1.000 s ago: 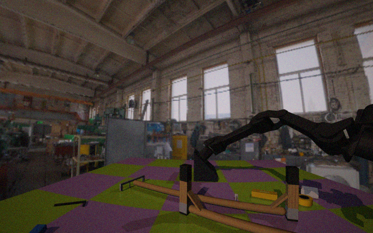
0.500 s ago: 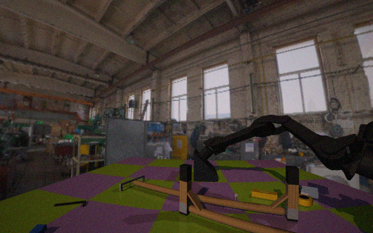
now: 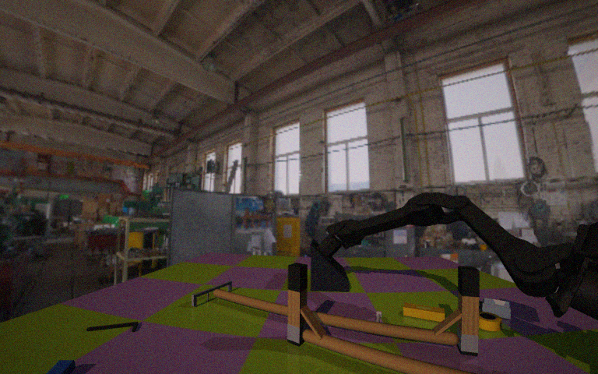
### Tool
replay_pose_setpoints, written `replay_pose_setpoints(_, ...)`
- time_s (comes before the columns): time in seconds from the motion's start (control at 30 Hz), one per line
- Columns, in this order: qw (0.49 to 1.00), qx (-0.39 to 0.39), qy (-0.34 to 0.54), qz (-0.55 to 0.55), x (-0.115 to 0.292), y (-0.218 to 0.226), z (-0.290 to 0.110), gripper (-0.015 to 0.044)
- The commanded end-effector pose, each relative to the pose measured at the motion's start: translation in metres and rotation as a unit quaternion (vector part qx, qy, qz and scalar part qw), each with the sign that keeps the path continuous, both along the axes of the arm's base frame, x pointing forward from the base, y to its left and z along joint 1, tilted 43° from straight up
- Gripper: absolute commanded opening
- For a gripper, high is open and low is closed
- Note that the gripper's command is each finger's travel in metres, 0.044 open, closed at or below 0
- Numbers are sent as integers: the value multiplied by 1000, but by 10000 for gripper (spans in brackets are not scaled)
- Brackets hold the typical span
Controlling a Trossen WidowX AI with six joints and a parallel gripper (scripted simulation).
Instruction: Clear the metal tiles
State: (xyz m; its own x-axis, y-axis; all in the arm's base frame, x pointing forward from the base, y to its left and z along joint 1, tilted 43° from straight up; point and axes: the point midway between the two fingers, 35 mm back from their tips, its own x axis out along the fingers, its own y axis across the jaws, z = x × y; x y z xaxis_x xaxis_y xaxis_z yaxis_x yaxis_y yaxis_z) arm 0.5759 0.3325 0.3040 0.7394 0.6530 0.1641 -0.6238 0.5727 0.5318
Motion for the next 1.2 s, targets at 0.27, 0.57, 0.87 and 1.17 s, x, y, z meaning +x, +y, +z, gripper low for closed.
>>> replay_pose_setpoints(0.27,1000,-3,2,-1,-2,21,-27,0)
replay_pose_setpoints(0.57,1000,-3,2,-1,-5,34,-42,0)
replay_pose_setpoints(0.87,1000,-3,2,-1,-5,34,-42,0)
replay_pose_setpoints(1.17,1000,-3,2,-1,-5,34,-42,0)
